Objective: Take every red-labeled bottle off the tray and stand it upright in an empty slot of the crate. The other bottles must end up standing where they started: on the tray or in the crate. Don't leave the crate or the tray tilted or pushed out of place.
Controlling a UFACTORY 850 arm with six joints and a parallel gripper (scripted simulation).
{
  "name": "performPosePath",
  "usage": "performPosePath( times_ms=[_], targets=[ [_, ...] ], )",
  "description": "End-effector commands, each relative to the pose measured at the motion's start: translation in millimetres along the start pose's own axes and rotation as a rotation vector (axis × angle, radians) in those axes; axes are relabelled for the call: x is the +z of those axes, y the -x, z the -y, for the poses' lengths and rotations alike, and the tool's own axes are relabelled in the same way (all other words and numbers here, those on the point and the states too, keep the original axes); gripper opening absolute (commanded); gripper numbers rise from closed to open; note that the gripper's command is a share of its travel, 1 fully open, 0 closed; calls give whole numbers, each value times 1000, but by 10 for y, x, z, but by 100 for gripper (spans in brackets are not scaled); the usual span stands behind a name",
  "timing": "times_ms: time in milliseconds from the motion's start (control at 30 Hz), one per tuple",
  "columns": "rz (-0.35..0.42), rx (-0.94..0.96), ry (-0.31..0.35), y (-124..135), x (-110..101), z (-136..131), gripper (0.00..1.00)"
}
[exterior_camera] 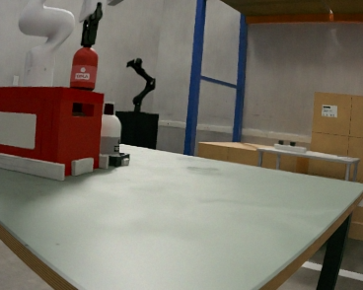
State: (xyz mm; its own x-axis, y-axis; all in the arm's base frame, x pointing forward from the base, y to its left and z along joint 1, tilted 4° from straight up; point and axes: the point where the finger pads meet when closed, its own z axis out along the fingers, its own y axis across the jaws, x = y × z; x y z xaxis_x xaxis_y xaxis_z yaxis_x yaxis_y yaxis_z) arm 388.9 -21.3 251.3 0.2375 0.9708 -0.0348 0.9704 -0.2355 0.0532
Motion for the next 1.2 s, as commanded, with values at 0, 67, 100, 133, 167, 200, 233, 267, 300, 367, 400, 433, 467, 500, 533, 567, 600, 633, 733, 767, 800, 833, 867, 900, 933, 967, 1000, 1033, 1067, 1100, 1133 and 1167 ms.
performPosePath(
  times_ms=[0, 67, 100, 133, 167, 200, 233, 267, 300, 367, 400, 433, 467, 500, 533, 567, 600, 633, 733, 767, 800, 833, 867, 900, 933, 967, 1000, 1033, 1067, 1100, 1133, 1167],
  targets=[
    [0, 0, 2, 20, -6, -13, 0],
    [0, 0, 2, 32, -6, -17, 0],
    [0, 0, 2, 39, -6, -19, 0],
    [0, 0, 2, 47, -6, -21, 0],
    [0, 0, 2, 54, -6, -24, 0],
    [0, 0, 2, 62, -6, -26, 0],
    [0, 0, 2, 70, -6, -29, 0],
    [0, 0, 2, 79, -6, -31, 0],
    [0, 0, 2, 88, -6, -34, 0],
    [0, 0, 2, 107, -6, -39, 0],
    [0, 0, 2, 107, -6, -39, 0],
    [0, 0, 2, 107, -6, -39, 0],
    [0, 0, 2, 117, -6, -42, 0],
    [0, 0, 2, 127, -6, -46, 0],
    [0, 0, 2, 138, -6, -49, 0],
    [0, 0, 2, 148, -6, -52, 0],
    [0, 0, 2, 160, -6, -56, 0],
    [0, 0, 2, 171, -6, -59, 0],
    [0, 0, 2, 208, -6, -70, 0],
    [0, 0, 2, 221, -6, -74, 0],
    [0, 0, 2, 234, -6, -78, 0],
    [0, 0, 2, 248, -6, -82, 0],
    [0, 0, 2, 262, -6, -86, 0],
    [0, 0, 2, 276, -6, -91, 0],
    [0, 0, 2, 291, -6, -95, 0],
    [0, 0, 2, 291, -6, -95, 0],
    [0, 0, 2, 291, -6, -95, 0],
    [0, 0, 2, 306, -6, -100, 0],
    [0, 0, 2, 321, -6, -104, 0],
    [0, 0, 2, 336, -6, -109, 0],
    [0, 0, 2, 352, -6, -114, 0],
    [0, 0, 2, 368, -7, -118, 0]
  ],
)
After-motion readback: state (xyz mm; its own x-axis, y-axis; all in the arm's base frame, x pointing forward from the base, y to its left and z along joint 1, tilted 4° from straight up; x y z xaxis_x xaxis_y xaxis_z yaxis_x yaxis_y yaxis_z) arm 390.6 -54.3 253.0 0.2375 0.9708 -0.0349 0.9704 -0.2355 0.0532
